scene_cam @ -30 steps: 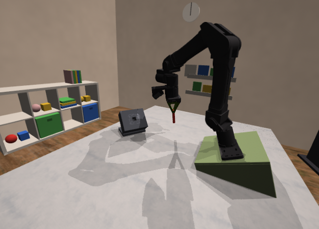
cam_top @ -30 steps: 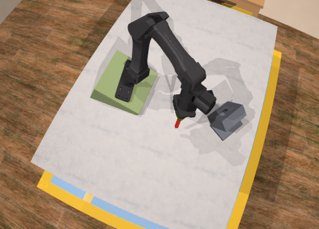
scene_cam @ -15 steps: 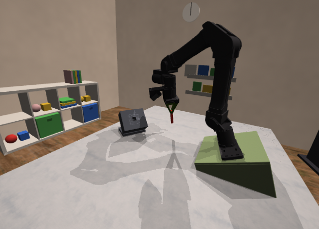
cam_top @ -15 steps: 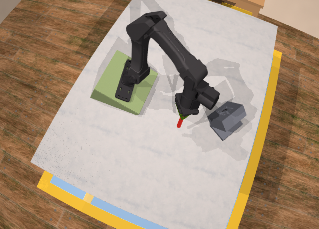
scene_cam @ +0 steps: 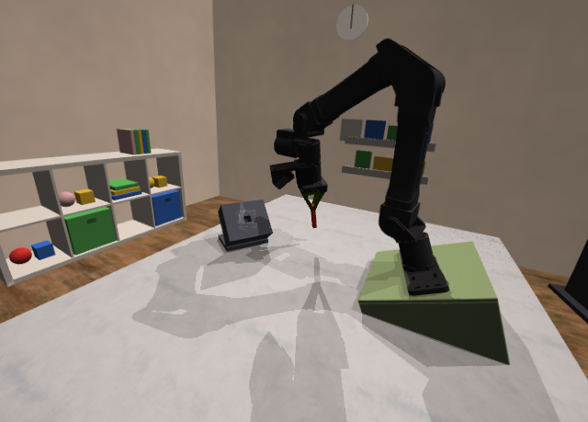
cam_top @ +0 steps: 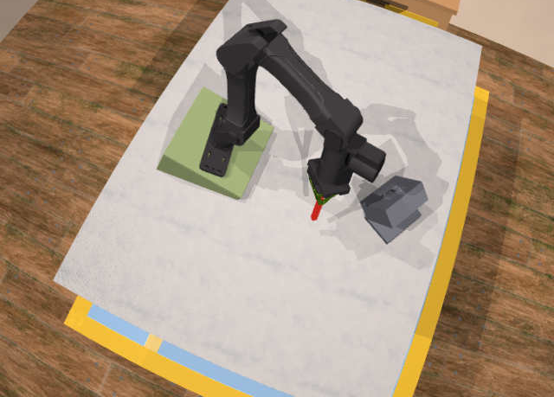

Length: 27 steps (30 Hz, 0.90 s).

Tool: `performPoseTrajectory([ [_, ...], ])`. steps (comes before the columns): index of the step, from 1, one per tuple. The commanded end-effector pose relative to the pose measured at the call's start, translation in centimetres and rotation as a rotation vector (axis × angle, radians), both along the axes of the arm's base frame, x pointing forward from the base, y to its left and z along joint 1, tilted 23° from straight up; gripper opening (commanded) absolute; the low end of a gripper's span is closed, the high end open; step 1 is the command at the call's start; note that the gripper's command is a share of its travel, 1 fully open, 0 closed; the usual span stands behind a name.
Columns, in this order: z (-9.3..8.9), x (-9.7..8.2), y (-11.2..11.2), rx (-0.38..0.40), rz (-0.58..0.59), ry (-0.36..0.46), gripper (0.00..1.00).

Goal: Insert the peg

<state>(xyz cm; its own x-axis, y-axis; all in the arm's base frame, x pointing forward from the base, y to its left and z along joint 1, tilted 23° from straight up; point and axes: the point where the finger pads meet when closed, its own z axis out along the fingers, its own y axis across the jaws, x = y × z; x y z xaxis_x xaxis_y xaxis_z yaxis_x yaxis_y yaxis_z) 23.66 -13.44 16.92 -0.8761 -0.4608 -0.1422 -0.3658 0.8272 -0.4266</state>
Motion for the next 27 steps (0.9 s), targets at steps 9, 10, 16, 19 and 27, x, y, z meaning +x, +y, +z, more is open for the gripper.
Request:
performPoseTrajectory([
  [9, 0.2, 0.4, 0.5, -0.057, 0.005, -0.015, 0.00],
  [10, 0.3, 0.4, 0.5, -0.062, 0.007, -0.019, 0.00],
  [16, 0.5, 0.8, 0.9, -0.089, 0.020, -0.025, 0.00],
  [19, 0.5, 0.9, 1.0, -0.094, 0.022, -0.026, 0.00],
  [27, 0.7, 1.4, 1.6, -0.128, 0.038, -0.033, 0.00],
])
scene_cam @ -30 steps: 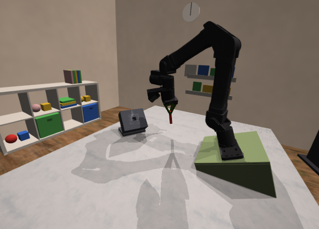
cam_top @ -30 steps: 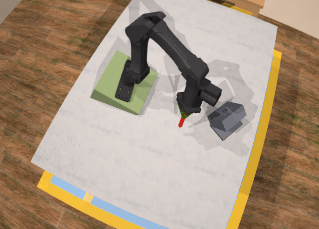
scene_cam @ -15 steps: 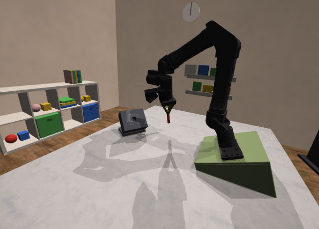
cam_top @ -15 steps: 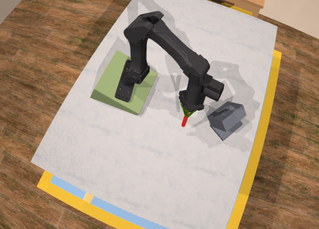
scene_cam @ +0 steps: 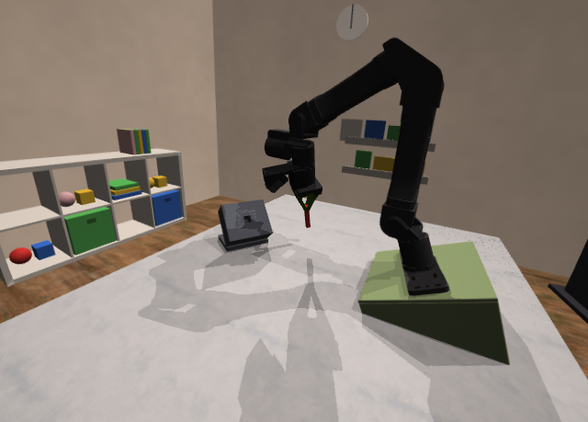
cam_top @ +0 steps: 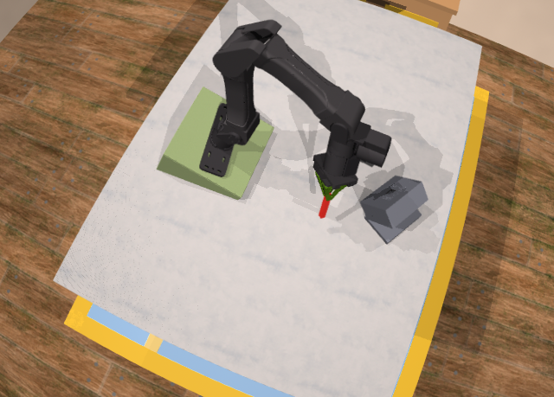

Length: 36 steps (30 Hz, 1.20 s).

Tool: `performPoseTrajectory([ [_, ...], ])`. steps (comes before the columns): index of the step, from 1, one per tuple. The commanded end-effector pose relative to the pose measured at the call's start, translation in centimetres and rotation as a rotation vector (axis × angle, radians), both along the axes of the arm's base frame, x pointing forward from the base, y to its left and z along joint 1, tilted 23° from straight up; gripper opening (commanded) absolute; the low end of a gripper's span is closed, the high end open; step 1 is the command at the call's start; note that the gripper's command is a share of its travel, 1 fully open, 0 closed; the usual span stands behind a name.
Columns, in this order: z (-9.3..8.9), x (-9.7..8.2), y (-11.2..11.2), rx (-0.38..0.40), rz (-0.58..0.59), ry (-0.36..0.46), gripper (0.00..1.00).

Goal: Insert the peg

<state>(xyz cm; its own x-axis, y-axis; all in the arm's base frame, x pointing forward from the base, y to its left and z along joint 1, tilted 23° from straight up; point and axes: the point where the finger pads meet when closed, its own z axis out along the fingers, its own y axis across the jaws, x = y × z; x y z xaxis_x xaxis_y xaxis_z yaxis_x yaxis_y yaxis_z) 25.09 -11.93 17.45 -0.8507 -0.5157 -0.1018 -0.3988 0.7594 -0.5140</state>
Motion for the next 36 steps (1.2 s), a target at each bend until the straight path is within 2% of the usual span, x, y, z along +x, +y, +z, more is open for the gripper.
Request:
performPoseTrajectory([
  [1, 0.2, 0.0, 0.1, -0.028, -0.007, -0.025, 0.00],
  [9, 0.4, 0.3, 0.6, -0.054, 0.005, -0.034, 0.00],
  [10, 0.0, 0.5, 0.6, -0.055, 0.008, -0.017, 0.00],
  [24, 1.0, 1.2, 1.8, -0.116, 0.036, -0.062, 0.00],
  [27, 0.6, 1.4, 1.9, -0.119, 0.039, -0.046, 0.00],
  [36, 1.4, 1.7, 2.7, -0.156, 0.056, -0.086, 0.00],
])
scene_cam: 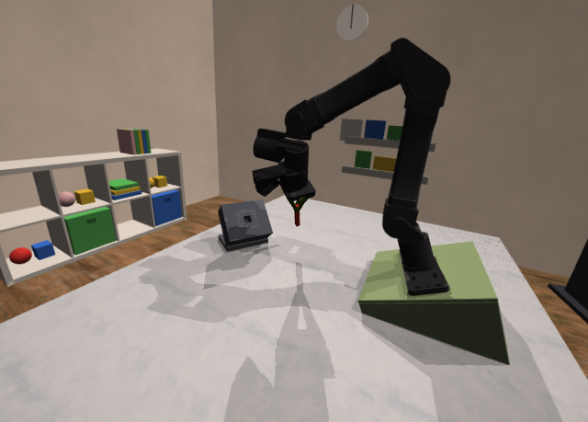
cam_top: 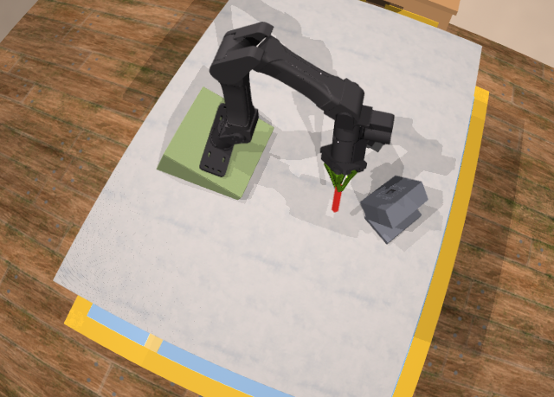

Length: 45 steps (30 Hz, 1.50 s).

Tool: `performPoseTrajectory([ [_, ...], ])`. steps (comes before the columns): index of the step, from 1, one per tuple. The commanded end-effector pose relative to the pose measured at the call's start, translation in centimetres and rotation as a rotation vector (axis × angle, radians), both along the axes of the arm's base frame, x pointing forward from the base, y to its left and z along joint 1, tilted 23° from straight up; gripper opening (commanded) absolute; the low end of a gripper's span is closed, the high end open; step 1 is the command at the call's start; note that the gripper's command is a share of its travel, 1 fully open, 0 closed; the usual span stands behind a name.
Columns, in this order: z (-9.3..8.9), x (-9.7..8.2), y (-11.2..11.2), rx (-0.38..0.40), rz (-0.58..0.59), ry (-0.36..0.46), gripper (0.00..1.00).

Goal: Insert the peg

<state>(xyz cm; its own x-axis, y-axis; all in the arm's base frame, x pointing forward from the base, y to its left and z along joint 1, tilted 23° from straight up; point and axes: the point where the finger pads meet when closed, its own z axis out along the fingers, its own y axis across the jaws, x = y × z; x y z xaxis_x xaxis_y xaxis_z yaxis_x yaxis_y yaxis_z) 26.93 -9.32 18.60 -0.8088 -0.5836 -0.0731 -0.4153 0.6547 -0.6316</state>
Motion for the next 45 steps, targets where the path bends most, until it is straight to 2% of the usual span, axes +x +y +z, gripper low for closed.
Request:
performPoseTrajectory([
  [1, 0.3, -0.1, 0.2, -0.024, -0.008, -0.035, 0.00],
  [7, 0.5, 0.1, 0.5, -0.039, 0.000, -0.046, 0.00],
  [8, 0.1, 0.3, 0.6, -0.043, 0.002, -0.030, 0.00],
  [15, 0.9, 0.5, 1.3, -0.068, 0.016, -0.069, 0.00],
  [24, 1.3, 0.8, 2.0, -0.092, 0.031, -0.091, 0.00],
  [25, 0.9, 1.0, 2.1, -0.097, 0.033, -0.076, 0.00],
  [33, 1.8, 1.1, 2.9, -0.122, 0.049, -0.121, 0.00],
  [45, 2.1, 1.6, 4.0, -0.154, 0.070, -0.147, 0.00],
])
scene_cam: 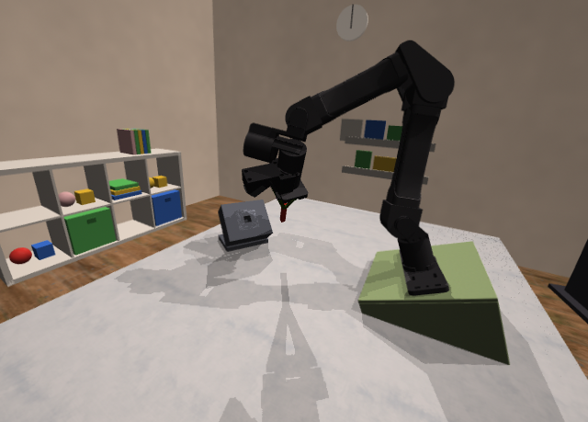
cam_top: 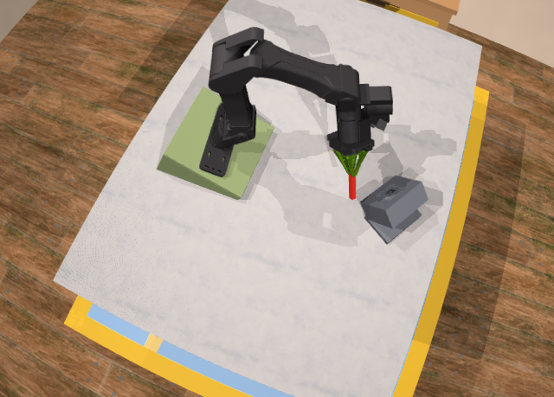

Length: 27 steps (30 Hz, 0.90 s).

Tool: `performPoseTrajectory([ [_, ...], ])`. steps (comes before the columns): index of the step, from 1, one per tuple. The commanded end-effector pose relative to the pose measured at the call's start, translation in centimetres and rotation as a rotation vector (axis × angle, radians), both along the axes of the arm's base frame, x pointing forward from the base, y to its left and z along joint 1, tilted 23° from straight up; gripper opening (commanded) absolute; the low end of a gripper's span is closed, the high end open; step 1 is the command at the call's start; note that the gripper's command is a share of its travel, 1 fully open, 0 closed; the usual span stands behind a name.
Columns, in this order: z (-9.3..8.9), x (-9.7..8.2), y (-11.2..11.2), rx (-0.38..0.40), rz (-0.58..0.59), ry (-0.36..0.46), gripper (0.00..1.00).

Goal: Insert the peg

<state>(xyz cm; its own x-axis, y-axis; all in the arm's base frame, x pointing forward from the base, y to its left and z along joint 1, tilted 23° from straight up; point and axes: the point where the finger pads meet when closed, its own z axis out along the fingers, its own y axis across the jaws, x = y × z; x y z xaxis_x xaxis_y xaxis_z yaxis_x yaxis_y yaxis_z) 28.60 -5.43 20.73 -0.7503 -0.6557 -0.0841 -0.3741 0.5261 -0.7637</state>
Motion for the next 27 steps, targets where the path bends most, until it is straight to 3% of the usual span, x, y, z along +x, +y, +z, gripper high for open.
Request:
performPoseTrajectory([
  [1, 0.1, -0.1, 0.2, -0.015, -0.006, -0.030, 0.00],
  [27, 1.7, 0.3, 3.0, -0.072, 0.044, -0.138, 0.00],
])
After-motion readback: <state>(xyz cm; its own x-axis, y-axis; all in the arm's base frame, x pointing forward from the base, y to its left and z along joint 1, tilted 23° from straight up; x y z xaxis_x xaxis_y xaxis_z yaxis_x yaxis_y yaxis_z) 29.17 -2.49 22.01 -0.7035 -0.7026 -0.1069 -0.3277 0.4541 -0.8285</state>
